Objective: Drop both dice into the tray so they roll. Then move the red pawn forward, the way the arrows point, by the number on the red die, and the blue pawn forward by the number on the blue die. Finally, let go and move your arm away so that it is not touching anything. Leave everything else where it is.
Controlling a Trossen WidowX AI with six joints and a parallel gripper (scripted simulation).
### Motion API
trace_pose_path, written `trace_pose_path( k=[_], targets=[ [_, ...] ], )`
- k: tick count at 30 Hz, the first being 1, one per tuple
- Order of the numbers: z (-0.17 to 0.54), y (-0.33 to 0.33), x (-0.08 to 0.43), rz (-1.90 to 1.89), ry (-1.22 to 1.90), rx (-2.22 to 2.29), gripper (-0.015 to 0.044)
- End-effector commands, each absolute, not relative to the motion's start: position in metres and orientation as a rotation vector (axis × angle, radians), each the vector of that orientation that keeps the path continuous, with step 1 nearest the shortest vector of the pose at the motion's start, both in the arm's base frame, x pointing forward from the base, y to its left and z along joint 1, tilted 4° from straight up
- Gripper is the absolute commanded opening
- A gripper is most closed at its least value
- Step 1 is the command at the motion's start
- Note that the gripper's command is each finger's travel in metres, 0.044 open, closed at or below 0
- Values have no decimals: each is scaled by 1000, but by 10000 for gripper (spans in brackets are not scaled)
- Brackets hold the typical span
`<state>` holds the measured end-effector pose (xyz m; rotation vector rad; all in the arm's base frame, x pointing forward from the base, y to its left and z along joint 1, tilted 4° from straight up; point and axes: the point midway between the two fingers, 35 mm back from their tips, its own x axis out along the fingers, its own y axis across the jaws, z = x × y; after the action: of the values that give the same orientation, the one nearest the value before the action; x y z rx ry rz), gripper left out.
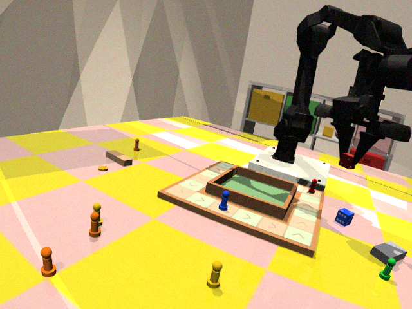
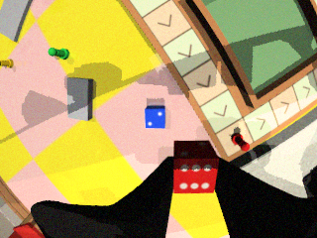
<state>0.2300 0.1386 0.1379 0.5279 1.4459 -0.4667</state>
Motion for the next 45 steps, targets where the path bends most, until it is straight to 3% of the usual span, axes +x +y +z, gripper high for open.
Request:
trace_pose_path(
  k=[1,36,45],
  targets=[
    [135,125,237,-425,1455,490,0],
    [111,-26,265,-77,1486,98,0],
    [108,-29,267,-78,1334,81,0]
  ],
)
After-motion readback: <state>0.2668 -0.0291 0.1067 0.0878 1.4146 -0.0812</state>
